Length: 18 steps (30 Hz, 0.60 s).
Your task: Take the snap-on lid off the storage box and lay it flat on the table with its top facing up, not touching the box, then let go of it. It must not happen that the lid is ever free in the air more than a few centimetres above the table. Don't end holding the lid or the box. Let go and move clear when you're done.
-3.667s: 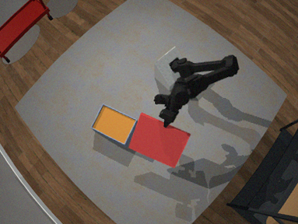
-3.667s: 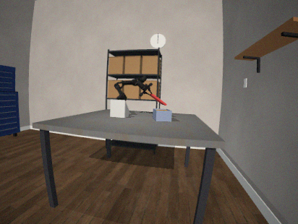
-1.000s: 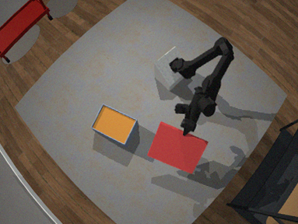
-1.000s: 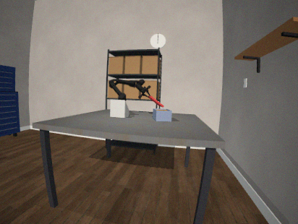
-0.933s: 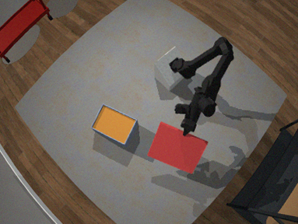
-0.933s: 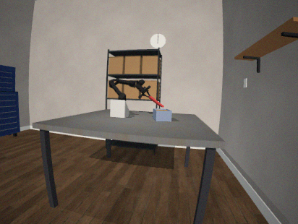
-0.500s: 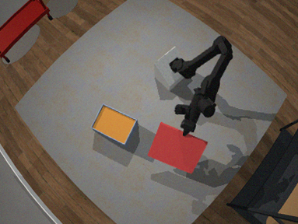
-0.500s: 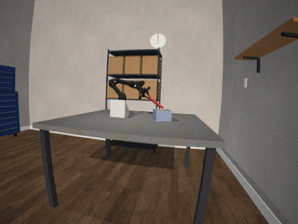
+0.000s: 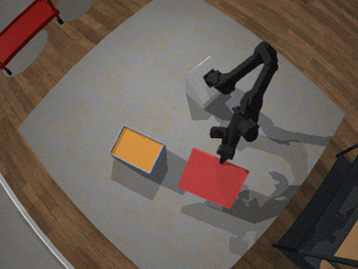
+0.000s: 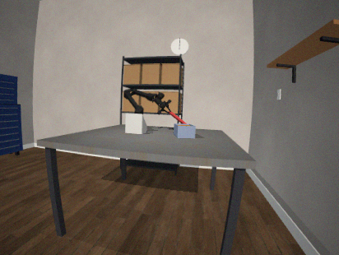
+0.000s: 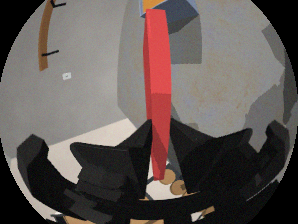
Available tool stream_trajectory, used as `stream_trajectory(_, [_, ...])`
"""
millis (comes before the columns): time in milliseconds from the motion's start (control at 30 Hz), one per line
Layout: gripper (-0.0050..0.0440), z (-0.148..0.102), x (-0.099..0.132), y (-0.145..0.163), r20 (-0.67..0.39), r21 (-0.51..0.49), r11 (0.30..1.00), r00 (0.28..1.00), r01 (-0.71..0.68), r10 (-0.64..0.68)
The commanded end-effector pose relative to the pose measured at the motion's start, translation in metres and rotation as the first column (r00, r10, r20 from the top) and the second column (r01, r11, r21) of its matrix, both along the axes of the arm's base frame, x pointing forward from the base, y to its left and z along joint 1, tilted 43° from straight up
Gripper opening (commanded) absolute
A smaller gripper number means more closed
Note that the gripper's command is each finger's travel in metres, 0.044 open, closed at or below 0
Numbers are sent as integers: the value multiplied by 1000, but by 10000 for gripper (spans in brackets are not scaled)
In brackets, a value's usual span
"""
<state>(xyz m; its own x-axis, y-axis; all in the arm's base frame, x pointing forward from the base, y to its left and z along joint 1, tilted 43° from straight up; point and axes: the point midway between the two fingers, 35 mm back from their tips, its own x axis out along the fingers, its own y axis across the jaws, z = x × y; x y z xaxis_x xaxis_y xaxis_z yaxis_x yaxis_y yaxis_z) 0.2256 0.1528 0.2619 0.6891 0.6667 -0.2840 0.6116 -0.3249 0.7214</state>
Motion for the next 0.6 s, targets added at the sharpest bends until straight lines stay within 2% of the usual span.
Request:
stream_trajectory(0, [-50, -3, 1, 0, -3, 0, 1000, 1000, 12, -12])
stream_trajectory(567, [-50, -13, 1, 9, -3, 0, 1000, 1000, 12, -12])
